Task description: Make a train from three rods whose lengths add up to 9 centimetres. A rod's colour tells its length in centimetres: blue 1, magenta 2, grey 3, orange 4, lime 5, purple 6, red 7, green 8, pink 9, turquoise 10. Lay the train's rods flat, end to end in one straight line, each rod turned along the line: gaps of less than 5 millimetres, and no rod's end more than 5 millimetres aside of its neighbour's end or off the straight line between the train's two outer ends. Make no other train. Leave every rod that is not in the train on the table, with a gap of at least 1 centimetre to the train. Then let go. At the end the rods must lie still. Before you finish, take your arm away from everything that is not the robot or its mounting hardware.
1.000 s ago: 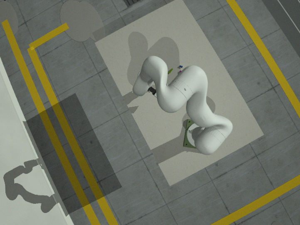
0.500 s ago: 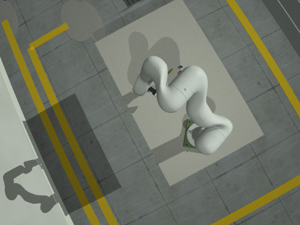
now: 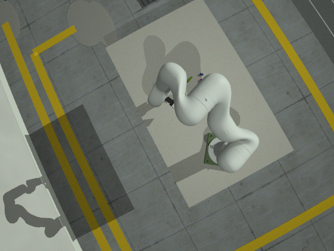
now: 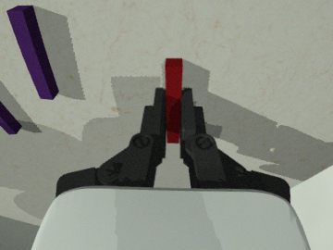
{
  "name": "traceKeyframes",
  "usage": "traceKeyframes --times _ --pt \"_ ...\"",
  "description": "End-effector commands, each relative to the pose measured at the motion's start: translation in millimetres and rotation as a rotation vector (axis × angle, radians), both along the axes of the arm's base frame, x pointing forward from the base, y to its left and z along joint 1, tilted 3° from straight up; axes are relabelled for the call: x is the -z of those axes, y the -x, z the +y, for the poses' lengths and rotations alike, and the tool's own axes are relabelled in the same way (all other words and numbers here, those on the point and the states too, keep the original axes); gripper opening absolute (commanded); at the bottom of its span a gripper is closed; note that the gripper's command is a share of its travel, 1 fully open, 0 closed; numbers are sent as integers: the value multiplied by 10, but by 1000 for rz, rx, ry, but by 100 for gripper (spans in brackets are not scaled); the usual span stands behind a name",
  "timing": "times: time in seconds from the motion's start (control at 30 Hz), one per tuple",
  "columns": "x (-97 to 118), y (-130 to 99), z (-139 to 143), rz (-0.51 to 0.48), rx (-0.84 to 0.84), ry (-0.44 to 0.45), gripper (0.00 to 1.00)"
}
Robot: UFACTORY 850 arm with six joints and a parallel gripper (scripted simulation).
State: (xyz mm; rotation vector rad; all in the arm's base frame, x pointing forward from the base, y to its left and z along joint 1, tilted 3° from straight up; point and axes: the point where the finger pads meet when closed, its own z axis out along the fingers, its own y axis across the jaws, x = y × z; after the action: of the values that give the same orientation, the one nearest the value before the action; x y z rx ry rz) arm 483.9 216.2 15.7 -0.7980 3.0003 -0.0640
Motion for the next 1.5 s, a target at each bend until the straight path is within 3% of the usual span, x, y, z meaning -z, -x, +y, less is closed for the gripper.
traceKeyframes --times 0.0,1.07,1.27,1.47 --pt "-7 -8 4 -2 0 -1 4" --pt "-22 -7 4 -2 0 -1 4" --pt "-152 -1 8 -2 0 -1 4" --pt "-569 19 21 -2 0 -1 4"
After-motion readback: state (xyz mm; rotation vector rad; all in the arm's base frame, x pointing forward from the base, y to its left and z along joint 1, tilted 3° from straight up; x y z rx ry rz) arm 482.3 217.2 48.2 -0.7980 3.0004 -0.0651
